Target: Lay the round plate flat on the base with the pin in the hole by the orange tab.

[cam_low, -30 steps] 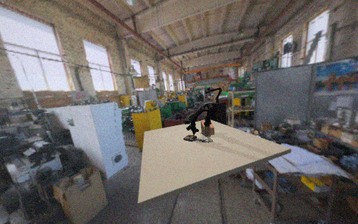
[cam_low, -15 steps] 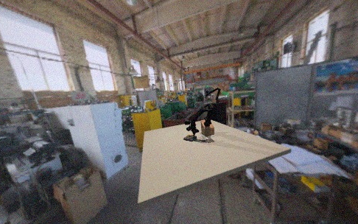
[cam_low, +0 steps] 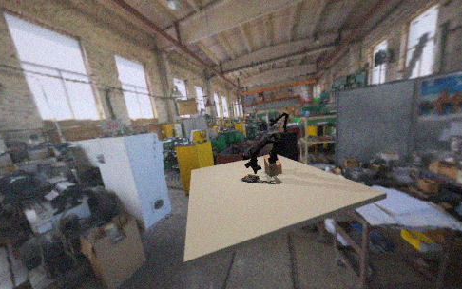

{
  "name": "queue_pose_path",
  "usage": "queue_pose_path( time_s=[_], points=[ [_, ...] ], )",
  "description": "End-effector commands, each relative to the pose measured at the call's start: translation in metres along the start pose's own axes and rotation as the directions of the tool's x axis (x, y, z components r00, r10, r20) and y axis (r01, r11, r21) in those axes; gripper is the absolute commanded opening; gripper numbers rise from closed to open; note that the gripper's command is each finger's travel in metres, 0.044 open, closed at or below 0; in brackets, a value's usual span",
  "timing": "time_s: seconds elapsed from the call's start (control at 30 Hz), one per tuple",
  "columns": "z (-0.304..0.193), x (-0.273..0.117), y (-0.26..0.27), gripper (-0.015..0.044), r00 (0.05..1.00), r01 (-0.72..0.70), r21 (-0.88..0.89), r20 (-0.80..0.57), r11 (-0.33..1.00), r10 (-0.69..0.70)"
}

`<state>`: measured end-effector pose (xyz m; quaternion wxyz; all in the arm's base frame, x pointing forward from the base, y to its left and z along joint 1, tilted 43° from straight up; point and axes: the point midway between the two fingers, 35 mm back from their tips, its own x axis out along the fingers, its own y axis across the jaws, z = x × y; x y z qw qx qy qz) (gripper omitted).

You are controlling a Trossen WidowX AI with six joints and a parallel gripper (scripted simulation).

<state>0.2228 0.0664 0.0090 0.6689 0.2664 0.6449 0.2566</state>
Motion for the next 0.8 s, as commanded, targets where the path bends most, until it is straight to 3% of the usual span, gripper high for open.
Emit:
queue_pose_path(
  time_s=[0.0, 0.17, 0.77],
  points=[
    [0.003, -0.018, 0.0, 0.0, 1.0, 0.006, -0.013, 0.014, 1.0, -0.006],
    [-0.002, -0.033, -0.001, 0.0, 1.0, 0.004, -0.013, 0.014, 1.0, -0.004],
    [-0.002, -0.025, -0.001, 0.0, 1.0, 0.001, -0.001, 0.009, 1.0, -0.001]
  ],
)
